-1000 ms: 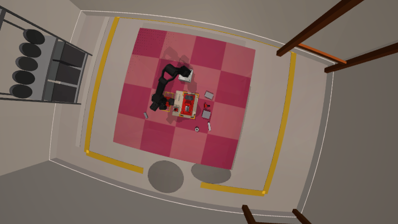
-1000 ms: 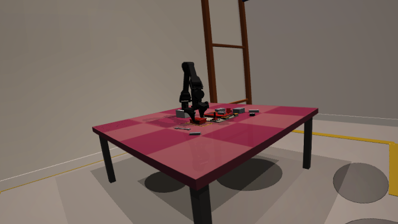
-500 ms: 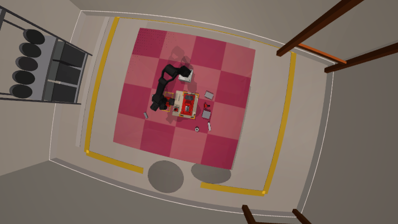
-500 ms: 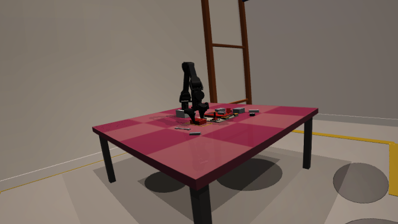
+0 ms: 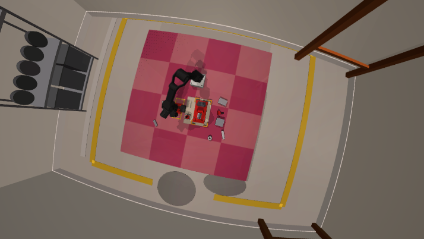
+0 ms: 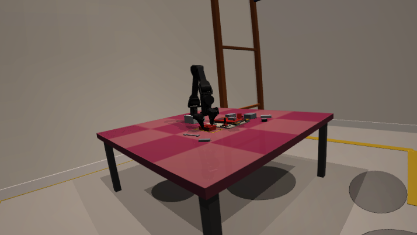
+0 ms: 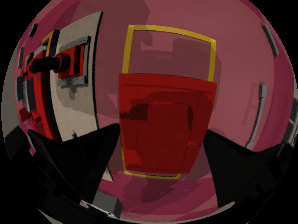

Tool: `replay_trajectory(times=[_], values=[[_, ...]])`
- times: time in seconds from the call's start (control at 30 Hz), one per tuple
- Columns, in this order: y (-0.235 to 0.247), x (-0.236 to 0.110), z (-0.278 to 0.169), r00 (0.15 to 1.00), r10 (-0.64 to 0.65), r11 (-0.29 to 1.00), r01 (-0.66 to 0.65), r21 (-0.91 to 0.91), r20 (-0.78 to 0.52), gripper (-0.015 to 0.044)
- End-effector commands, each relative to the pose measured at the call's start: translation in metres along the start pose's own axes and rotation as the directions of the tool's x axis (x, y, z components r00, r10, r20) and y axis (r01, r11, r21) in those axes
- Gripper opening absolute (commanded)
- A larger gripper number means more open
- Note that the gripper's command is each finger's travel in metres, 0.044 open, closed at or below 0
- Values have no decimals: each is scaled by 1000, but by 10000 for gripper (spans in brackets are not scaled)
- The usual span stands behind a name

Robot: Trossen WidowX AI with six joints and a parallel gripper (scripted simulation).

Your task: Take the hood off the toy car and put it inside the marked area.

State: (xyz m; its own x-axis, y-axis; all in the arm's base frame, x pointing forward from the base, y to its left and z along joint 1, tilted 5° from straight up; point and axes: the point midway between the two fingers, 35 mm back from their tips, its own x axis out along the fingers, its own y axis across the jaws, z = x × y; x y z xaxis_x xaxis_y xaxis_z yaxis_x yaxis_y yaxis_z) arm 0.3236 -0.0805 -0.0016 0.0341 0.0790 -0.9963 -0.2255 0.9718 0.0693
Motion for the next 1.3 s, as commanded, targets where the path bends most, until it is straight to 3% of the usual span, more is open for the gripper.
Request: replay_trajectory(times=[0.0,0.2,1.27], values=[[-1,-15,2,1000,-3,1000,3,0,4,440],[0,-71,0,1000,-4,1000,4,0,5,440],[0,-71,0,1000,-4,1000,4,0,5,440]])
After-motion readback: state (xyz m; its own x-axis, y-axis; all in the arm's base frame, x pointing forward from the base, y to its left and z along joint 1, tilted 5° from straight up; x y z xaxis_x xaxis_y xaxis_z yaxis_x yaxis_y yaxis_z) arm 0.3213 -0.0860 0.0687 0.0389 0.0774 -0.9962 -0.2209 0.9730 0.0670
